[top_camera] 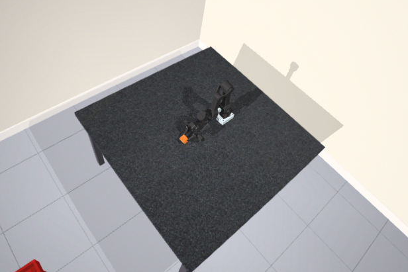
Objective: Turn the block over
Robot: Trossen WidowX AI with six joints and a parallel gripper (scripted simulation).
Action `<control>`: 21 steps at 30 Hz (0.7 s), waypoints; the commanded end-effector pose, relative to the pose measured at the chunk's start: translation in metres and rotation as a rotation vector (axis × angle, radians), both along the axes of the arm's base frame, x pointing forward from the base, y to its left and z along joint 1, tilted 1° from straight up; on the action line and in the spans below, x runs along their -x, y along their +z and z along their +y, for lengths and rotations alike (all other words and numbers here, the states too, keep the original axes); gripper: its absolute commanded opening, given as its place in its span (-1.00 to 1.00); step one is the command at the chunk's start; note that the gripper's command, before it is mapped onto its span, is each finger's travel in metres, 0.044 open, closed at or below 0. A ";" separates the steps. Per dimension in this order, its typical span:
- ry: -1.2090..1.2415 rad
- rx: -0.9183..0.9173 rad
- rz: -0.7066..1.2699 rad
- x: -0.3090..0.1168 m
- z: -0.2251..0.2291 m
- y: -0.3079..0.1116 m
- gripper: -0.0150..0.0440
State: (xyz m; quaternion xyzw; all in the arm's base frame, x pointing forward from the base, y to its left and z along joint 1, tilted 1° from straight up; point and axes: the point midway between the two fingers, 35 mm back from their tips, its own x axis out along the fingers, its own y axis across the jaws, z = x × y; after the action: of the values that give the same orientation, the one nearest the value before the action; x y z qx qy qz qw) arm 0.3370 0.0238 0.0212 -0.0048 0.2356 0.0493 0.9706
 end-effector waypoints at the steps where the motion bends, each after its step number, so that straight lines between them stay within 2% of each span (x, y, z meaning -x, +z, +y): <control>1: 0.003 -0.007 0.001 0.001 0.001 0.000 0.31; 9: 0.003 -0.007 0.001 0.001 0.001 0.000 1.00; 21: 0.003 -0.007 0.001 0.001 0.001 0.000 1.00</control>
State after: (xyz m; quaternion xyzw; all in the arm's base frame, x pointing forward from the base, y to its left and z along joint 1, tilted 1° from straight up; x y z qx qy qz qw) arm 0.3372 0.0238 0.0217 -0.0047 0.2344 0.0493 0.9709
